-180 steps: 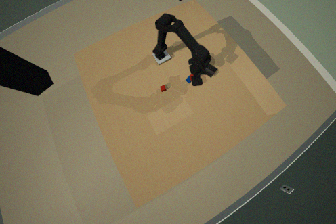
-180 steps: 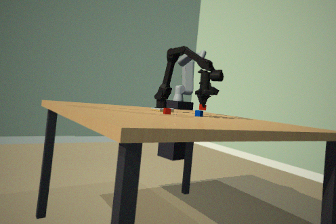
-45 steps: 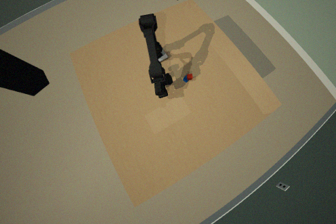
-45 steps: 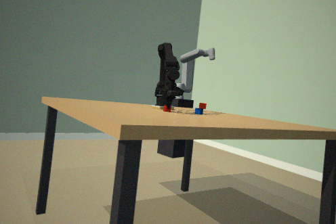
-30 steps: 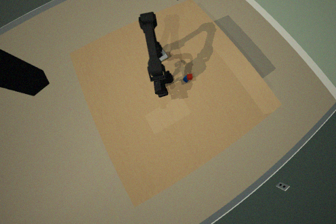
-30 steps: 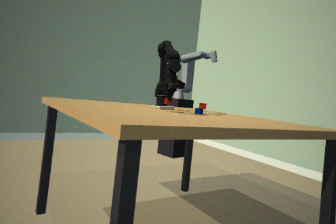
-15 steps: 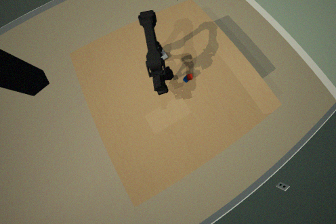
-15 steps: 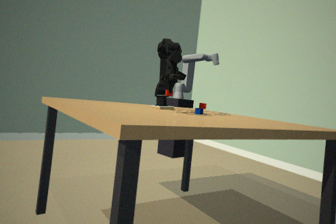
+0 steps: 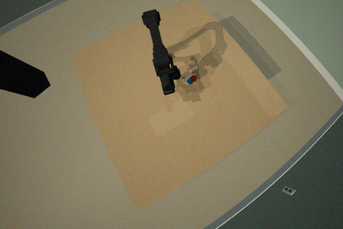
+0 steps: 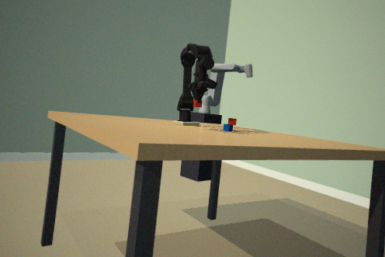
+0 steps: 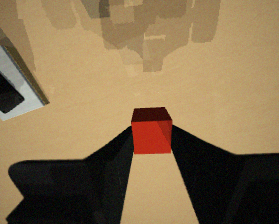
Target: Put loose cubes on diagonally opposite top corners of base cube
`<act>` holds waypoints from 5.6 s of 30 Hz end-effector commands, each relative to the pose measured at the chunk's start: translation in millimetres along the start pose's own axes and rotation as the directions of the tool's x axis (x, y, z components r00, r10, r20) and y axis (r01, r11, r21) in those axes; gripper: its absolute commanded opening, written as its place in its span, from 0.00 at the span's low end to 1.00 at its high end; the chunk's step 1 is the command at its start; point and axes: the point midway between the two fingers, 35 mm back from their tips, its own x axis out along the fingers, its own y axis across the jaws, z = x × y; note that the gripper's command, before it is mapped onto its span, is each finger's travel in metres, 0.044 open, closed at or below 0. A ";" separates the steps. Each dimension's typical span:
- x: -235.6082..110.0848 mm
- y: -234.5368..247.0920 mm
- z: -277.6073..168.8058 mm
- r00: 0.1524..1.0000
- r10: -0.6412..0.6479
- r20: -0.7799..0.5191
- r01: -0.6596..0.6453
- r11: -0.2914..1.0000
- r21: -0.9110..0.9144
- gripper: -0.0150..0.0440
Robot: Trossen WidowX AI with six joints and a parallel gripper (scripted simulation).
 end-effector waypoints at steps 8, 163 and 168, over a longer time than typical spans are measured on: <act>2.8 -1.3 31.0 1.000 0.007 -0.003 -0.007 0.999 0.048 0.43; 6.8 22.6 168.3 1.000 0.002 0.013 -0.004 0.981 0.194 0.60; 4.2 22.6 168.2 1.000 0.002 0.013 -0.004 0.981 0.194 0.65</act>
